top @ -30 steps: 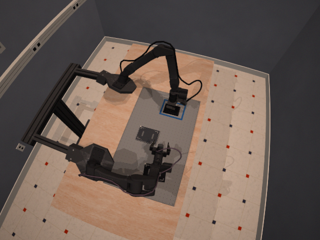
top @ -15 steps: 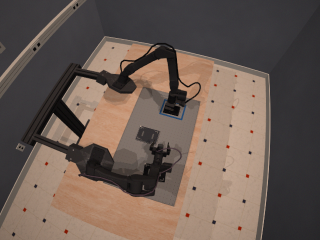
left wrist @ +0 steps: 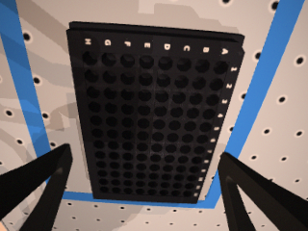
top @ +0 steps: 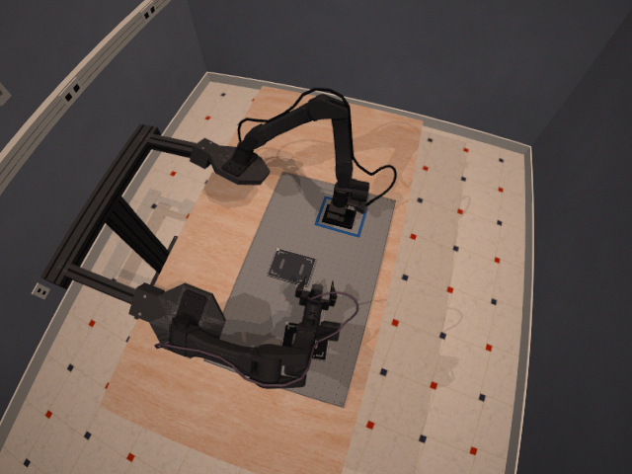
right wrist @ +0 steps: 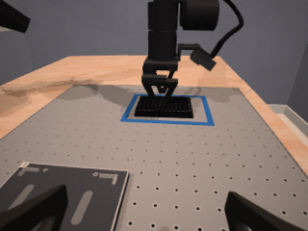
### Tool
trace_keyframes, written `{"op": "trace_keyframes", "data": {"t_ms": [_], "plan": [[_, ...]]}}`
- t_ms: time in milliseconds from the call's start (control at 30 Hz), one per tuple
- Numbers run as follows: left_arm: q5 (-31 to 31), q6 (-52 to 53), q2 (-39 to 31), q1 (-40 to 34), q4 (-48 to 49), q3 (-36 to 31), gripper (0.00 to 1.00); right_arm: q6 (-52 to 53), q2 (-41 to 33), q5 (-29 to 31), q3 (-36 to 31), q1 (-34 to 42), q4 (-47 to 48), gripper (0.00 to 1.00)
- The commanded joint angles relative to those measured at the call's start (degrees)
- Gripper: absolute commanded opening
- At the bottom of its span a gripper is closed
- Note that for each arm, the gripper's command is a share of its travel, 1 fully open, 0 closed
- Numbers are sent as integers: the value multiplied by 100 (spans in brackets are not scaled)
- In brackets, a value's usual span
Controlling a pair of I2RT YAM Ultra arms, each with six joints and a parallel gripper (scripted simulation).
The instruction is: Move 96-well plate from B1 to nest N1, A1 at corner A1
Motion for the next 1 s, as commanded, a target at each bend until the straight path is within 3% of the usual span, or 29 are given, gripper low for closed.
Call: {"op": "trace_keyframes", "data": {"t_ms": [0, 533, 667, 800, 967], "plan": [[68, 105, 86, -32, 182, 194, 100, -55, -105, -223, -47, 109, 12, 100], [71, 157, 221, 17, 289, 246, 100, -55, -105, -223, -47, 109, 12, 100], [73, 159, 166, -16, 299, 170, 91, -55, -105, -223, -47, 109, 12, 100], [67, 155, 161, -14, 311, 154, 91, -55, -105, -223, -47, 109, 12, 100], [71, 162, 128, -10, 334, 120, 84, -55, -105, -223, -47, 109, 12, 100]]}}
